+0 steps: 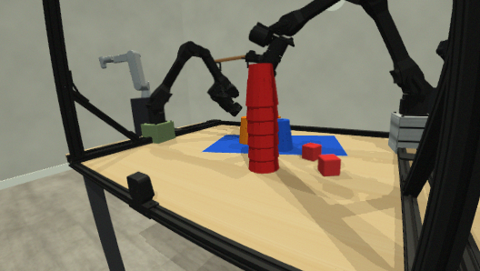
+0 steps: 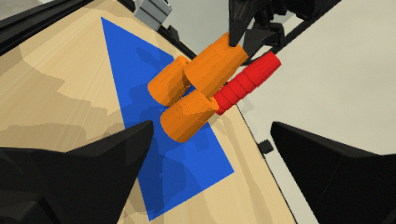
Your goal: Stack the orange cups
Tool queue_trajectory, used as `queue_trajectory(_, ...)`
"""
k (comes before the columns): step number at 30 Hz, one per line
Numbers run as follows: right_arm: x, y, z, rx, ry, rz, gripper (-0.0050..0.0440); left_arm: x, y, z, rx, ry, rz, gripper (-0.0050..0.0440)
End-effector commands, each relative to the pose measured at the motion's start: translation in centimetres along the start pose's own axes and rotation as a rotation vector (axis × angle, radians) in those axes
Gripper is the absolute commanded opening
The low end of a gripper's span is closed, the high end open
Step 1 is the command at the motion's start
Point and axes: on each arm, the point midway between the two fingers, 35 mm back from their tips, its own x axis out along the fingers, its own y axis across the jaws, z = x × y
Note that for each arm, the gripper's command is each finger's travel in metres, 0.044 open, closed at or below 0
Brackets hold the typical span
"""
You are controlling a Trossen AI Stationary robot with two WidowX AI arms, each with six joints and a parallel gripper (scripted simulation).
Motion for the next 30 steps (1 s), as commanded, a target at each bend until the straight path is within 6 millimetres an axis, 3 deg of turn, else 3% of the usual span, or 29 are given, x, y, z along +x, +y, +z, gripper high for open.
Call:
queue_trajectory(1, -0.01, 0.0, 0.0, 0.0, 0.0, 0.0, 0.0147, 0.0, 0.04, -0.04, -0.002, -0.001, -0.001, 0.044)
queue_trajectory(30, -0.01, 0.0, 0.0, 0.0, 0.0, 0.0, 0.0313, 0.0, 0.04, -0.04, -0.002, -0.001, -0.001, 0.044)
